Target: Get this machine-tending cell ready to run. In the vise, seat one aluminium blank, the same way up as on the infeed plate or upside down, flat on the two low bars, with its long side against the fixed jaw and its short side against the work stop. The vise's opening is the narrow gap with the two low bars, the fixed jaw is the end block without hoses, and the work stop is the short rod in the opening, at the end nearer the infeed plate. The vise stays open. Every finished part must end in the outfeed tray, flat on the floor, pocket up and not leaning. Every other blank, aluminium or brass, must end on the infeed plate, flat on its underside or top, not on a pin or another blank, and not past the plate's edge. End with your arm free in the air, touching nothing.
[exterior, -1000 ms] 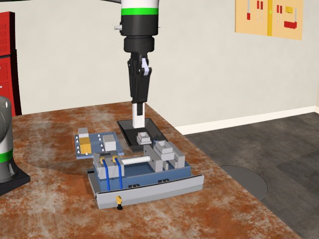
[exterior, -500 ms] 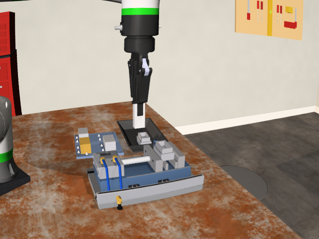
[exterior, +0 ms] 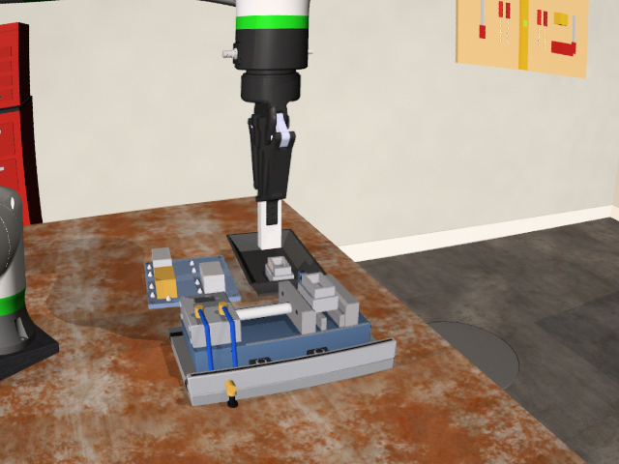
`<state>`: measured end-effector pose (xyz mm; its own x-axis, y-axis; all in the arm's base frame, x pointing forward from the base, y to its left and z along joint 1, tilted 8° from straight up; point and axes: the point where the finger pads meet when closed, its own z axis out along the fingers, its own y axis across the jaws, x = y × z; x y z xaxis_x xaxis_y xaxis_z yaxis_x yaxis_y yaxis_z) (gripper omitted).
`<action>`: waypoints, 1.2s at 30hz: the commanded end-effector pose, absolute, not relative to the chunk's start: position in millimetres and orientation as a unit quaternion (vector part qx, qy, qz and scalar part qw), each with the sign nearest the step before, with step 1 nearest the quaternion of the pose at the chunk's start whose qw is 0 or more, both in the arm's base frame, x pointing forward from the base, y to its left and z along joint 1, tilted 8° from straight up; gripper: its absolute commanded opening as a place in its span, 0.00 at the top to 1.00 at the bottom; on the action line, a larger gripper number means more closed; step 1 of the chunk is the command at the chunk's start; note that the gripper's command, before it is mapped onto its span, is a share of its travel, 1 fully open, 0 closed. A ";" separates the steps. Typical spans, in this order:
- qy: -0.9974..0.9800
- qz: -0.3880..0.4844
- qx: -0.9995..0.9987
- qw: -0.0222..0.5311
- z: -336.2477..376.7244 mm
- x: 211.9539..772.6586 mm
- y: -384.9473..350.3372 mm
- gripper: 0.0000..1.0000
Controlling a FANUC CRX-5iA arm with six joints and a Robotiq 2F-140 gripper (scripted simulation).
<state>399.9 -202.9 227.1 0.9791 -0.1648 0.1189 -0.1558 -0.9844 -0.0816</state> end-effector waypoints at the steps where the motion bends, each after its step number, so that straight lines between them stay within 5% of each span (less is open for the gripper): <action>1: 0.081 -0.063 -0.994 0.036 227.3 400.0 -202.9 1.00; 36: 0.538 -0.039 -0.840 0.061 234.8 446.3 -205.1 1.00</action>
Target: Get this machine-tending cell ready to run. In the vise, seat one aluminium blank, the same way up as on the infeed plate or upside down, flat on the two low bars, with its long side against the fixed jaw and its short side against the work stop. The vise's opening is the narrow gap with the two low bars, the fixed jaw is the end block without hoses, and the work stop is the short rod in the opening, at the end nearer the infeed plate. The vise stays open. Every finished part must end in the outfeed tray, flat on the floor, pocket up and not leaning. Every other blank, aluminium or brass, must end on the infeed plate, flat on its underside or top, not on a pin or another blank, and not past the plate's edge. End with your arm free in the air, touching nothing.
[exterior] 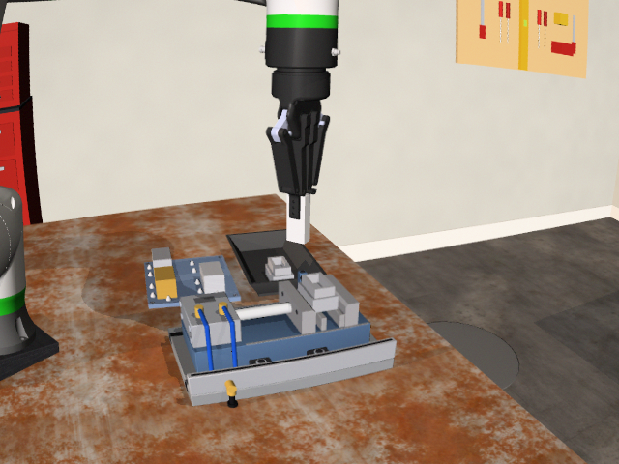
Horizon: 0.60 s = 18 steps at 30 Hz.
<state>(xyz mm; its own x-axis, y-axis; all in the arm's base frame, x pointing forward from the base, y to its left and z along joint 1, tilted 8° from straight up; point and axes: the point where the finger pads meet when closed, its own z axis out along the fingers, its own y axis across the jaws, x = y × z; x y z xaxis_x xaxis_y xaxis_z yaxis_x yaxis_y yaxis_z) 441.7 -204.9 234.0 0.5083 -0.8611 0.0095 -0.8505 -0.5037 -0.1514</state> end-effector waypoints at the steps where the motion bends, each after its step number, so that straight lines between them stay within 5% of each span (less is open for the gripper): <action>1: 0.538 -0.039 -0.840 0.061 234.8 446.3 -205.1 1.00; 18: 0.743 -0.021 -0.665 0.069 237.1 472.0 -205.5 1.00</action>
